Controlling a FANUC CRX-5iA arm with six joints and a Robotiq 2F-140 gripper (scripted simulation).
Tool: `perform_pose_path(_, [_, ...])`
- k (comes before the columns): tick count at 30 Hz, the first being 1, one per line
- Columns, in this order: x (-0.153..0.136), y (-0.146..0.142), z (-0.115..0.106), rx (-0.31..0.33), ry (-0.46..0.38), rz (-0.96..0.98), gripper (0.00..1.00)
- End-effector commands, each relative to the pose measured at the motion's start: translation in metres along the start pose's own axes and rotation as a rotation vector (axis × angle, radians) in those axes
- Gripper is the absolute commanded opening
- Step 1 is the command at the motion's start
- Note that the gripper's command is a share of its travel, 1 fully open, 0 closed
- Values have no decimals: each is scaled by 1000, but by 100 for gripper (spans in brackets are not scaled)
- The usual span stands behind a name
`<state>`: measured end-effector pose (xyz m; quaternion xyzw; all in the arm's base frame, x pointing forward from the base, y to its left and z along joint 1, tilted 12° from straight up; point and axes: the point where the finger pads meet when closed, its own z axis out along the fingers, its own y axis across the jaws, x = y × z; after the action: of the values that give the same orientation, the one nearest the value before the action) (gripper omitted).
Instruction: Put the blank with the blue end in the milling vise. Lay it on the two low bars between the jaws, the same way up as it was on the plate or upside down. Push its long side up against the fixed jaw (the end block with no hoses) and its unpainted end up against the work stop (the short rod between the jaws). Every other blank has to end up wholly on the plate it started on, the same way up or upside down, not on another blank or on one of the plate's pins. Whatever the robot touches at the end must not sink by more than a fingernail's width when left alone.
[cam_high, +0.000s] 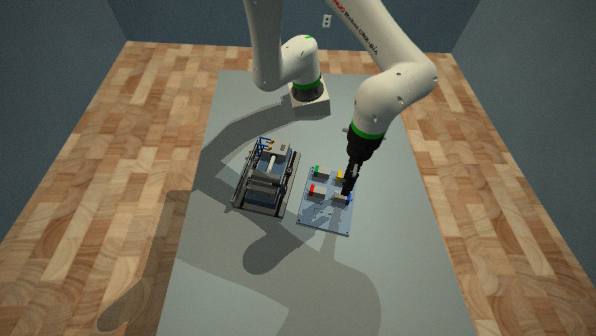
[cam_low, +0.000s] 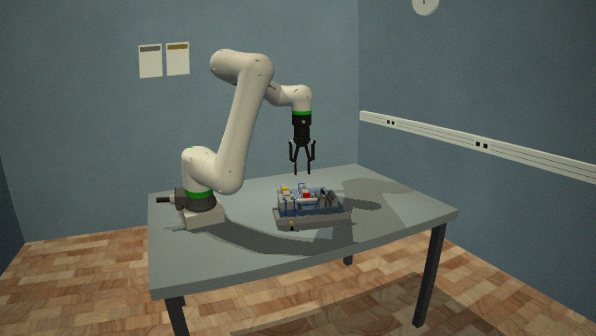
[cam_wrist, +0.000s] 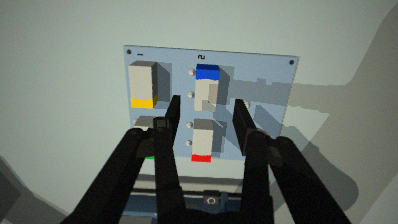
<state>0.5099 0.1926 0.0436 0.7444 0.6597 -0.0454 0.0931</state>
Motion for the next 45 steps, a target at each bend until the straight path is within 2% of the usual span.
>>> perform_pose_path(1, [0,1,-1,-2,1,0,46])
perform_pose_path(20, [0,0,31,-1,1,0,46])
perform_pose_path(34, [0,1,73,-2,1,0,46])
perform_pose_path(45, [0,1,77,-2,1,0,46])
